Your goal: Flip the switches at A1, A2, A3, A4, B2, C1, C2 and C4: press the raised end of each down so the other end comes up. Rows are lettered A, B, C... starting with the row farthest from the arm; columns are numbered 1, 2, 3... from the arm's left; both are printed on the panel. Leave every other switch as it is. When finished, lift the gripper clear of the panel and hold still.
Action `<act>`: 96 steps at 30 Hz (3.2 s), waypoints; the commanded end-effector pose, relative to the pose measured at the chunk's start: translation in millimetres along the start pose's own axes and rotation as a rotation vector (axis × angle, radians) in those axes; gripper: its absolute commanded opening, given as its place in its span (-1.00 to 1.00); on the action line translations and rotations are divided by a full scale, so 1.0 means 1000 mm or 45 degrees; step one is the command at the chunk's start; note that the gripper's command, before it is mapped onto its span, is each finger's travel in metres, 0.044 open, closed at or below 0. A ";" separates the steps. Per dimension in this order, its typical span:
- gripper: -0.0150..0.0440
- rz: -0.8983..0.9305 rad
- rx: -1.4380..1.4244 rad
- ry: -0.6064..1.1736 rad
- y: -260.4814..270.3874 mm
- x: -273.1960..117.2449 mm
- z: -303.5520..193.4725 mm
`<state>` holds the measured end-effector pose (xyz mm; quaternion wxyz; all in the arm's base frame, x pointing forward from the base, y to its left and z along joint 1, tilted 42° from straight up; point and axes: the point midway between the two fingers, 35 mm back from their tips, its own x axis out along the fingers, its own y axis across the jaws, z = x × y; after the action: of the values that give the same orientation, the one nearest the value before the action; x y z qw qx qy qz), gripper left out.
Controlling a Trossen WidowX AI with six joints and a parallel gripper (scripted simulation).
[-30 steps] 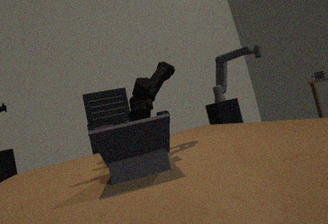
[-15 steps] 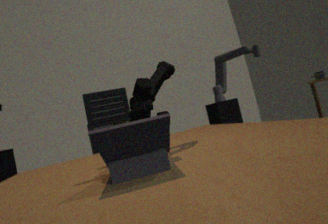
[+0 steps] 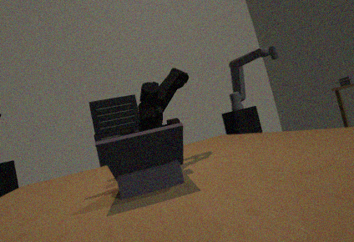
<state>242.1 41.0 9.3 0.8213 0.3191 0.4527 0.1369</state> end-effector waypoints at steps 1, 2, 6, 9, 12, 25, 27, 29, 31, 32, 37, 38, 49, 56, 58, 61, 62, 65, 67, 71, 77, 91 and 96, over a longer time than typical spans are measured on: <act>-0.49 0.008 -0.020 -0.011 0.002 -0.035 0.007; -0.49 0.011 -0.012 -0.011 0.003 -0.043 0.006; -0.49 0.015 -0.005 -0.011 0.004 -0.050 0.005; -0.49 0.015 -0.005 -0.011 0.004 -0.050 0.005; -0.49 0.013 -0.006 -0.010 0.000 -0.050 0.008; -0.49 0.012 -0.009 0.005 -0.046 -0.032 0.026; -0.49 0.014 -0.009 0.017 -0.045 -0.016 0.026; -0.49 0.014 -0.009 0.019 -0.045 -0.014 0.026; -0.49 0.014 -0.009 0.019 -0.045 -0.014 0.026; -0.49 0.014 -0.009 0.019 -0.045 -0.014 0.026; -0.49 0.016 -0.009 0.018 -0.044 -0.005 0.025; -0.49 0.016 -0.009 0.018 -0.044 -0.004 0.025; -0.49 0.016 -0.009 0.018 -0.044 0.009 0.026; -0.49 0.016 -0.009 0.018 -0.044 0.010 0.026; -0.49 0.016 -0.009 0.018 -0.044 0.010 0.026; -0.49 0.016 -0.009 0.018 -0.044 0.010 0.026; -0.49 0.016 -0.009 0.018 -0.044 0.010 0.026; -0.49 0.016 -0.009 0.018 -0.044 0.010 0.026; -0.49 0.016 -0.009 0.018 -0.044 0.010 0.026; -0.49 0.016 -0.009 0.018 -0.044 0.010 0.026; -0.49 0.016 -0.009 0.018 -0.044 0.010 0.026; -0.49 0.016 -0.009 0.018 -0.044 0.012 0.026; -0.49 0.016 -0.009 0.018 -0.044 0.013 0.026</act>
<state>267.9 3.9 -16.5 0.8192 0.3165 0.4547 0.1483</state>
